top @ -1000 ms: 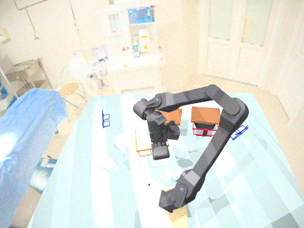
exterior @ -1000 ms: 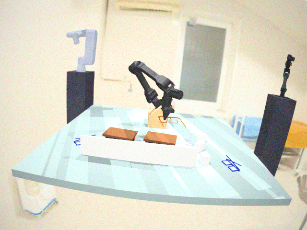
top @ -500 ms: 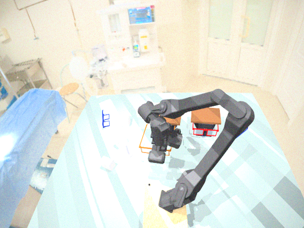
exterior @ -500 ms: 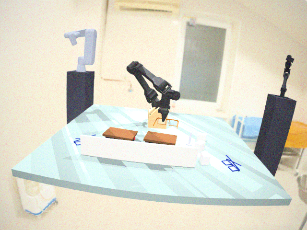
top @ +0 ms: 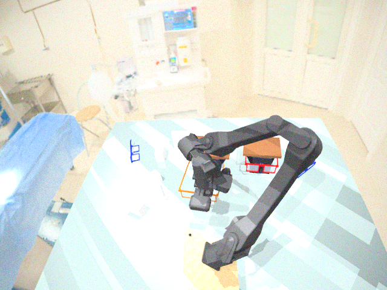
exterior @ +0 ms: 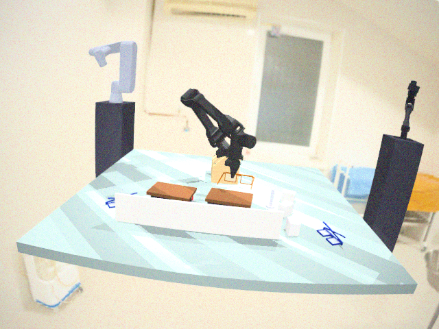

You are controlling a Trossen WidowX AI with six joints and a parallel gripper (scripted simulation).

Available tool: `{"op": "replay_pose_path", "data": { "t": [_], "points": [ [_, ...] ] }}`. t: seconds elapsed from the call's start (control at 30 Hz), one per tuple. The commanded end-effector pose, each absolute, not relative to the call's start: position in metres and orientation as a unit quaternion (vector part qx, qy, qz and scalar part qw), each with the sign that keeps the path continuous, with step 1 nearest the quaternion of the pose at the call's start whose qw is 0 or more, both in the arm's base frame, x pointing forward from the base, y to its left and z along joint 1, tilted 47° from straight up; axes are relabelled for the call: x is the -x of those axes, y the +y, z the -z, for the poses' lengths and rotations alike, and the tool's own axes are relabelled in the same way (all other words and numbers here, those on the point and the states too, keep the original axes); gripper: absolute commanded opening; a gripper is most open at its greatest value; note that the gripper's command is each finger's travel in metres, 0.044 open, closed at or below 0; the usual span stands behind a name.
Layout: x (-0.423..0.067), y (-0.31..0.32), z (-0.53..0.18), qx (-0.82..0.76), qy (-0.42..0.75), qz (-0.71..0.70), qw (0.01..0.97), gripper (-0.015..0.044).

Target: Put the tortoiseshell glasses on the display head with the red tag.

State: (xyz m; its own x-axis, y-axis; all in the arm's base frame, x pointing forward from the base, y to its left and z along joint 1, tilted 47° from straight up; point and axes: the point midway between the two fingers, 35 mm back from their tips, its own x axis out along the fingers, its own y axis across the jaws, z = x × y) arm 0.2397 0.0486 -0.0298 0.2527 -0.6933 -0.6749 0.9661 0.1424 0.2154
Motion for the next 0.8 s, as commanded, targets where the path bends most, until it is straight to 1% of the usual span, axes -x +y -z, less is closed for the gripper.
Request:
{"op": "replay_pose_path", "data": {
  "t": [0.0,0.77],
  "points": [
    [-0.241,0.044,0.033,-0.315,0.215,0.573,0.725,0.0],
    [-0.248,0.029,0.045,-0.315,0.214,0.571,0.727,0.0]
  ]
}}
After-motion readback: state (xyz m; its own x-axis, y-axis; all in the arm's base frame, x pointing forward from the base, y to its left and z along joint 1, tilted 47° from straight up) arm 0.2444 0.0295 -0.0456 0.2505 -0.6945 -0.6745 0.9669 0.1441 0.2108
